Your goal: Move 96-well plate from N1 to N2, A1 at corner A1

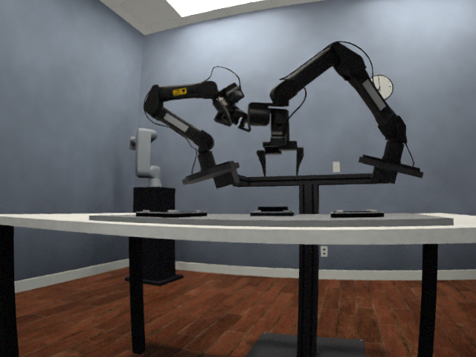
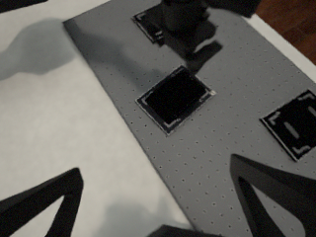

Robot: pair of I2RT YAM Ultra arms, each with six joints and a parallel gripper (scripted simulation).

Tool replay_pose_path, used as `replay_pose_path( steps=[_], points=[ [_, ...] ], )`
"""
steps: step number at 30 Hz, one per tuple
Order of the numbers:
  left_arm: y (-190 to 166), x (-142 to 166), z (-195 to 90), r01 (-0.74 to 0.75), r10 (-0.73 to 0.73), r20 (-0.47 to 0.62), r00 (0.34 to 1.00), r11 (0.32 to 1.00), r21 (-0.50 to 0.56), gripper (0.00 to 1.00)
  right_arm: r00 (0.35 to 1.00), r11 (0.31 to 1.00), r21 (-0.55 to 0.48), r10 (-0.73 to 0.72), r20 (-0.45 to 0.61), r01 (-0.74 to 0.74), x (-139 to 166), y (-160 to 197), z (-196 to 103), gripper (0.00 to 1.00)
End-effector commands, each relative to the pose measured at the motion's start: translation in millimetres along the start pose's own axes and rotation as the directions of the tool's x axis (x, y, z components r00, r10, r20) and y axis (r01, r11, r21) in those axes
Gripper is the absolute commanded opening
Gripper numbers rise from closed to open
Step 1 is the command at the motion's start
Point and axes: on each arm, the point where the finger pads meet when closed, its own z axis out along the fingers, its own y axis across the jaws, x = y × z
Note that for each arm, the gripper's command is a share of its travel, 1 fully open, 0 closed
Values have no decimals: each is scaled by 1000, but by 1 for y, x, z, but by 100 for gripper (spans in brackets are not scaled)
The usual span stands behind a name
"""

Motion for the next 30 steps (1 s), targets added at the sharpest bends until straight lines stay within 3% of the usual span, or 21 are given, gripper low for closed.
replay_pose_path(
  steps=[1, 9, 14, 16, 25, 30],
  points=[
    [14, -31, -16, -24, 16, 116, 993, 997, 70, 100, 1000, 999, -44, -1, 2, 1, -38, 21, 28, 100],
    [96, -73, -24, -84, 68, 250, 966, 995, 55, 100, 999, 999, -29, 29, -24, -29, -78, 11, 100, 100],
    [146, -98, -29, -122, 100, 319, 942, 991, 48, 100, 997, 999, -11, 30, -70, -31, -80, -4, 150, 100],
    [146, -98, -29, -122, 100, 319, 942, 991, 48, 100, 997, 999, -11, 30, -70, -31, -80, -4, 150, 100],
    [247, -140, -32, -246, 199, 451, 870, 968, 48, 100, 971, 1000, 3, 23, -238, -23, -27, -35, 254, 100],
    [284, -163, -48, -294, 217, 554, 804, 954, 53, 100, 950, 1000, -1, 24, -312, -26, 5, -41, 280, 100]
  ],
)
